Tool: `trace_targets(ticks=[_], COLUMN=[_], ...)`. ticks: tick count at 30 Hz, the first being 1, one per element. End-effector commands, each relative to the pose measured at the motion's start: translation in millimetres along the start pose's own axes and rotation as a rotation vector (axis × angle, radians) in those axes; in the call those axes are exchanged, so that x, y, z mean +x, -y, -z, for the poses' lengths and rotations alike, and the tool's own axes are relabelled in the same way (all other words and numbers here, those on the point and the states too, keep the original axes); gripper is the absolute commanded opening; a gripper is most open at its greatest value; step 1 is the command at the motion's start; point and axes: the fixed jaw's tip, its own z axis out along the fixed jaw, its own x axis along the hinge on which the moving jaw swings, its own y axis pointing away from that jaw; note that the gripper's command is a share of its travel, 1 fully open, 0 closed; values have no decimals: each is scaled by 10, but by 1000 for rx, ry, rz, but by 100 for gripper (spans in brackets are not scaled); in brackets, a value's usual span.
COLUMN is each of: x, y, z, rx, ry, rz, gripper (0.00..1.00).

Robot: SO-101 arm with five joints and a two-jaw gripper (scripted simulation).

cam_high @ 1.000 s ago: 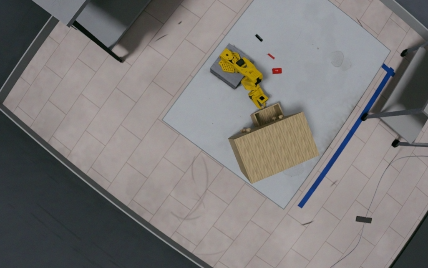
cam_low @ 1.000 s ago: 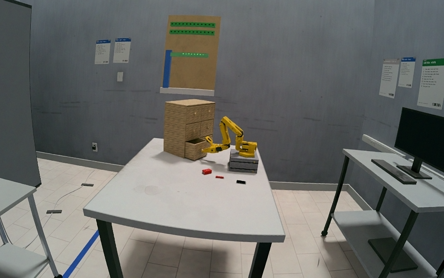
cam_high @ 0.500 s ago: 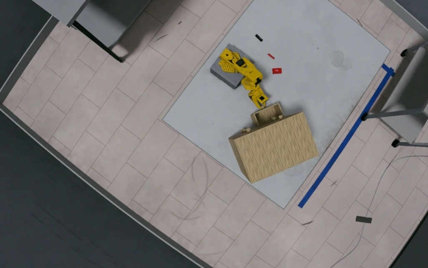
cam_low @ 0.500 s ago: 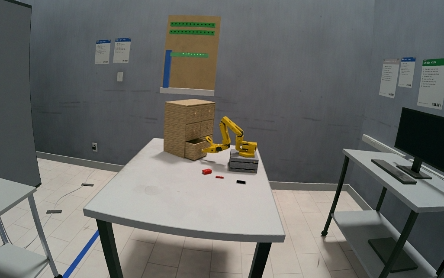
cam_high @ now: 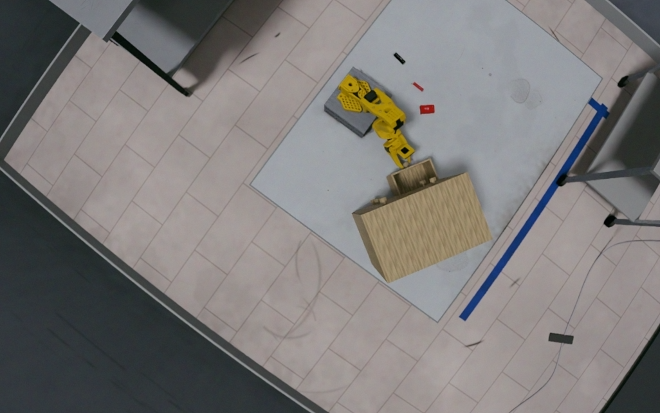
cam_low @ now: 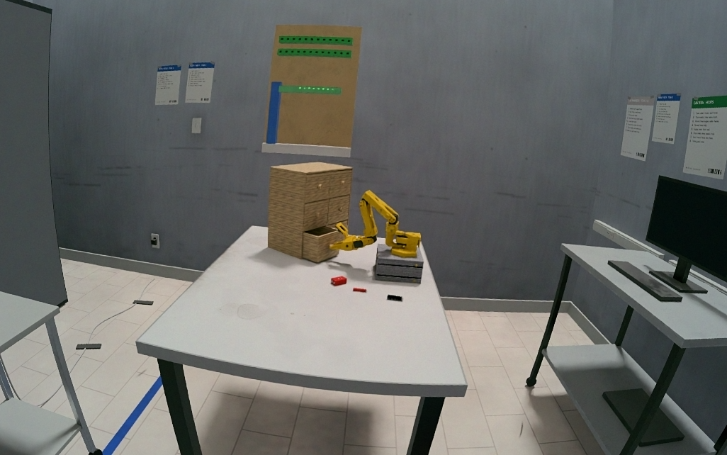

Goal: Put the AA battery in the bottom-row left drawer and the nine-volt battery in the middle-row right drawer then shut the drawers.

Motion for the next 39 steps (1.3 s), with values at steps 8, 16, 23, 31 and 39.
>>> trace_targets(ticks=[8, 16, 23, 31, 39], x=[16, 71, 119, 155, 151], y=[-20, -73, -118, -152, -162], z=[15, 151, 293, 419, 438], rx=[-7, -29, -50, -68, -73], ry=[-5, -60, -114, -160, -163], rz=[-1, 17, 35, 52, 56], gripper=[21, 21, 21, 21, 21])
